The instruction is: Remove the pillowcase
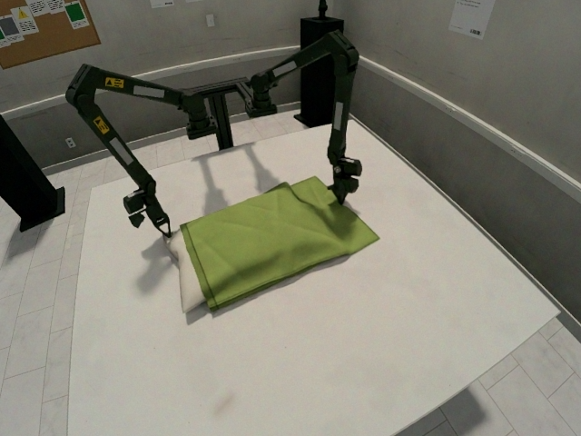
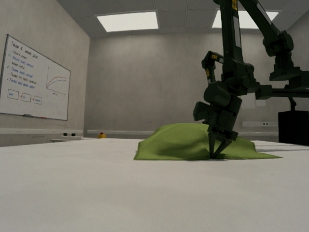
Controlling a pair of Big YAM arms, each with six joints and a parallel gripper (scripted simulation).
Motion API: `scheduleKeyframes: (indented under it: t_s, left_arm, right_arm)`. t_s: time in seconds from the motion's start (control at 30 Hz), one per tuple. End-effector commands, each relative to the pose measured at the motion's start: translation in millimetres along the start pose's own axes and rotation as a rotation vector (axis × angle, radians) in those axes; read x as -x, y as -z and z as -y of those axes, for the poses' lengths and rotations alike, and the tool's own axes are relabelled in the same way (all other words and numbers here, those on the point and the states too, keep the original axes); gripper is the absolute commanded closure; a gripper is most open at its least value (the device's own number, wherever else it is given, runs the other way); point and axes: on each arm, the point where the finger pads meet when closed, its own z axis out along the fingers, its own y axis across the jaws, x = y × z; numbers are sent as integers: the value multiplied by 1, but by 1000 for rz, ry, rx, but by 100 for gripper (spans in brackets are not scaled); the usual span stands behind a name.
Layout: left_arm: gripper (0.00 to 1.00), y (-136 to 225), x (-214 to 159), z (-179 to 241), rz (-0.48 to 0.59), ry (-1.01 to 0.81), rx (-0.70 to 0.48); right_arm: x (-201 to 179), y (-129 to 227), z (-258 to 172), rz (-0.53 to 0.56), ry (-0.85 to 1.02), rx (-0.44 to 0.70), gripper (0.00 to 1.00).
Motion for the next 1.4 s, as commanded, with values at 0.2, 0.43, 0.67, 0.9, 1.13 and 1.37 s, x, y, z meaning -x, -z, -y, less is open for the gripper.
scheduleKeyframes:
  t_s: [0.2, 0.43, 0.67, 0.9, 1.13, 1.37]
  left_arm:
    - [98, -14, -26, 6, -52, 8, -11]
    - [98, -9, -33, 11, -67, 11, -18]
    - [98, 0, -30, 13, -68, 11, -20]
    - [98, 12, -7, 6, -32, 4, -4]
    - [98, 22, 5, 7, -14, 0, -7]
    - [98, 19, -11, 14, -46, 9, -20]
  right_arm:
    - [-21, -4, 5, -37, -27, -9, 98]
    - [-21, -4, 5, -37, -27, -9, 98]
    - [-21, -4, 5, -37, -27, -9, 98]
    - [-21, -4, 5, -37, -27, -9, 98]
    - [-21, -4, 5, -37, -27, -9, 98]
    - [-21, -4, 5, -37, -27, -9, 98]
